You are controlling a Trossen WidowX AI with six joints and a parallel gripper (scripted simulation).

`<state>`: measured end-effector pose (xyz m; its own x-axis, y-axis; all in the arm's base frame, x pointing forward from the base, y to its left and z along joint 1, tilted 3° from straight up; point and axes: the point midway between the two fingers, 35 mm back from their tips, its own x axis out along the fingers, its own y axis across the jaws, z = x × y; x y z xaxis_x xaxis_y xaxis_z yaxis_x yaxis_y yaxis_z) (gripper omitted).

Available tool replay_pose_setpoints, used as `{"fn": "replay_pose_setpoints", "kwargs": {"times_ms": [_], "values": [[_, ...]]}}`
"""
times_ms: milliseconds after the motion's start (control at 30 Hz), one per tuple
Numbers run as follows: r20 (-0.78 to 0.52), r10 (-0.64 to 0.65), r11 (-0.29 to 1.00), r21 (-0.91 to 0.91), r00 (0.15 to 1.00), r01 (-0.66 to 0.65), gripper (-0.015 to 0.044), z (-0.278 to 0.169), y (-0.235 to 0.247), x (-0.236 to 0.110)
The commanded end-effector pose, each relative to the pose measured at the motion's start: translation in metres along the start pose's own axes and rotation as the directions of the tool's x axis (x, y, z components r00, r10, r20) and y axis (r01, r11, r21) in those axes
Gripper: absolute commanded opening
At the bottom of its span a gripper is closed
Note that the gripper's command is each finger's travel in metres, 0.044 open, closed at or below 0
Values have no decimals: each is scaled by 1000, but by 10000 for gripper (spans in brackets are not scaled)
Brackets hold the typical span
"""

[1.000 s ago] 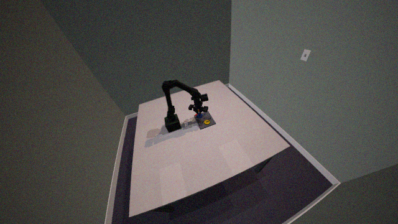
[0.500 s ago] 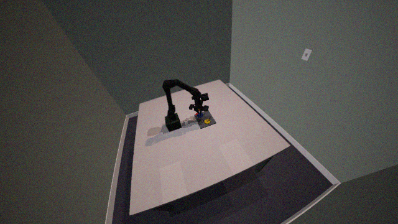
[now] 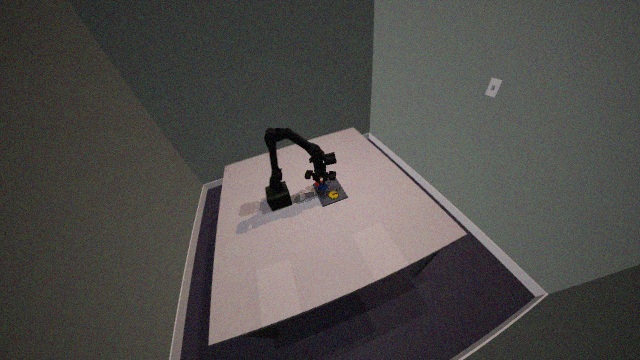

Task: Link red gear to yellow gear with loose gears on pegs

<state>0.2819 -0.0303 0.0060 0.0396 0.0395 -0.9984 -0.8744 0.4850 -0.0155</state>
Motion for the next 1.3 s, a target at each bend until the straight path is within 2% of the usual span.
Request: {"fn": "replay_pose_setpoints", "kwargs": {"times_ms": [0, 333, 533, 1267], "values": [[0, 5, 999, 36, 1000, -5, 0, 0, 2, 7], [1, 6, 981, 194, 1000, -6, 0, 0, 3, 22], [0, 6, 964, 264, 1000, -5, 0, -1, 2, 20], [0, 6, 999, -39, 1000, -6, 0, -1, 2, 24]]}}
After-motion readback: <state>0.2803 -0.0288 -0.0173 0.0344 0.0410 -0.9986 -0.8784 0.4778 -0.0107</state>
